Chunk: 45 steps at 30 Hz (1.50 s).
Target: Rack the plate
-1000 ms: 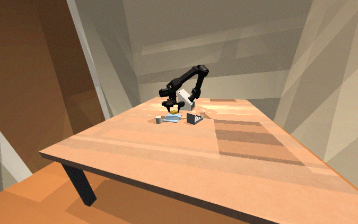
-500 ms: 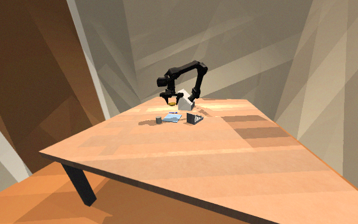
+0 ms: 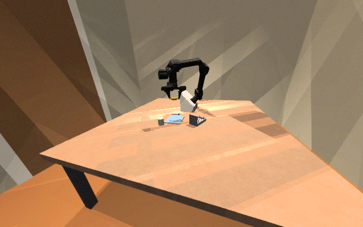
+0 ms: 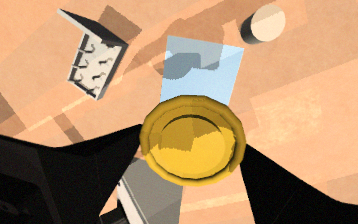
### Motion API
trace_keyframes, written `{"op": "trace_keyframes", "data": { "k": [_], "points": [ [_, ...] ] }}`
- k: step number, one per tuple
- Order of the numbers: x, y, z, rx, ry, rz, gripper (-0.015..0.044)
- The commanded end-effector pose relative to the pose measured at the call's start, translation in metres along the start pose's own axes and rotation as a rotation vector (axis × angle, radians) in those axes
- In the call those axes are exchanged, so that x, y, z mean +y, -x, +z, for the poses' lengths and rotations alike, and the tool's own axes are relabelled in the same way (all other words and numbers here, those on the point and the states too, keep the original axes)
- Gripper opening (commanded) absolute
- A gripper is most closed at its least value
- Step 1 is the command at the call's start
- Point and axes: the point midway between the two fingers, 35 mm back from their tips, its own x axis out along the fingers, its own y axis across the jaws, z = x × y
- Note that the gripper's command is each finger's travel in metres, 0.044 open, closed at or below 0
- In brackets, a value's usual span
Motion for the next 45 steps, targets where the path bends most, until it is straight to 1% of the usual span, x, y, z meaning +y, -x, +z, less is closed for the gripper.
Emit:
{"op": "trace_keyframes", "data": {
  "k": [1,4,21,31,45],
  "points": [
    [0.000,0.008,0.000,-0.001,0.010,-0.004,0.0000],
    [0.007,0.009,0.001,-0.002,-0.042,-0.007,0.0000],
    [0.083,0.016,0.005,-0.022,-0.620,-0.033,0.0000],
    [0.123,0.017,-0.005,-0.031,-0.963,-0.073,0.0000],
    [0.182,0.013,-0.020,-0.061,-1.447,-0.043,0.0000]
  ]
}}
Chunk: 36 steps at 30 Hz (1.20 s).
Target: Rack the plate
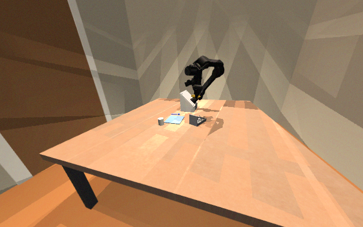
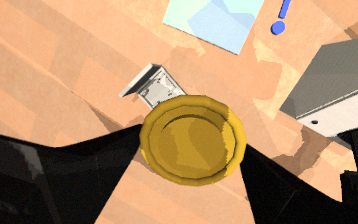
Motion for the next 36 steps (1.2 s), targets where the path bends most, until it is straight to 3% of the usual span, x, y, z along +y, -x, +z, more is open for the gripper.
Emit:
{"op": "trace_keyframes", "data": {
  "k": [1,18,26,36],
  "points": [
    [-0.003,0.000,-0.016,0.007,-0.131,0.007,0.0000],
    [-0.020,-0.004,-0.081,0.039,-0.693,0.022,0.0000],
    [-0.022,-0.006,-0.080,0.024,-0.688,0.015,0.0000],
    [-0.033,-0.038,-0.065,-0.194,-0.525,-0.056,0.0000]
  ]
}}
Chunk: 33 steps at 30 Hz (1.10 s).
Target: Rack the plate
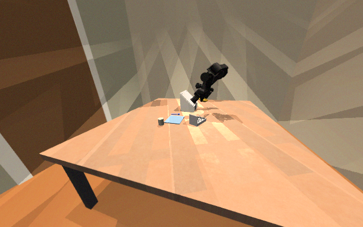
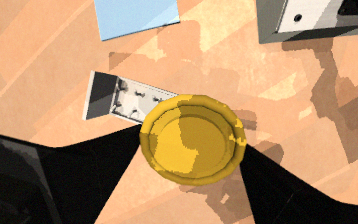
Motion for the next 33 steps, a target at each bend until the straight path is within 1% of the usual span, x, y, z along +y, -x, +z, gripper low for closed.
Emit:
{"op": "trace_keyframes", "data": {
  "k": [1,17,33],
  "points": [
    [-0.001,-0.011,0.006,-0.081,0.050,0.008,0.0000],
    [0.007,-0.050,0.024,-0.413,0.310,0.092,0.0000],
    [0.020,-0.074,0.026,-0.691,0.553,0.261,0.0000]
  ]
}}
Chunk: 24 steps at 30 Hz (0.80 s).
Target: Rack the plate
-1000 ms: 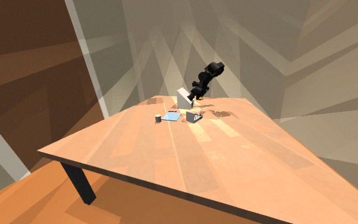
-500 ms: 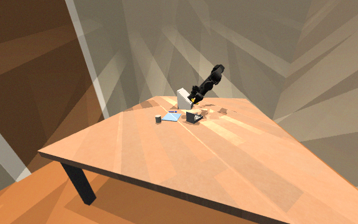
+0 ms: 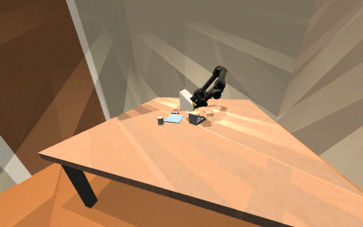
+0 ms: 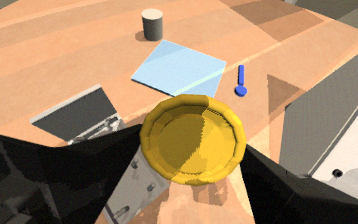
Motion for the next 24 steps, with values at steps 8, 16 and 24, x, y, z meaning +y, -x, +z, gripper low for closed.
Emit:
{"op": "trace_keyframes", "data": {
  "k": [8,16,24],
  "points": [
    [0.006,-0.008,-0.006,-0.183,0.110,0.143,0.0000],
    [0.012,-0.007,-0.014,-0.305,0.179,0.267,0.0000],
    [0.015,-0.003,-0.023,-0.414,0.229,0.403,0.0000]
  ]
}}
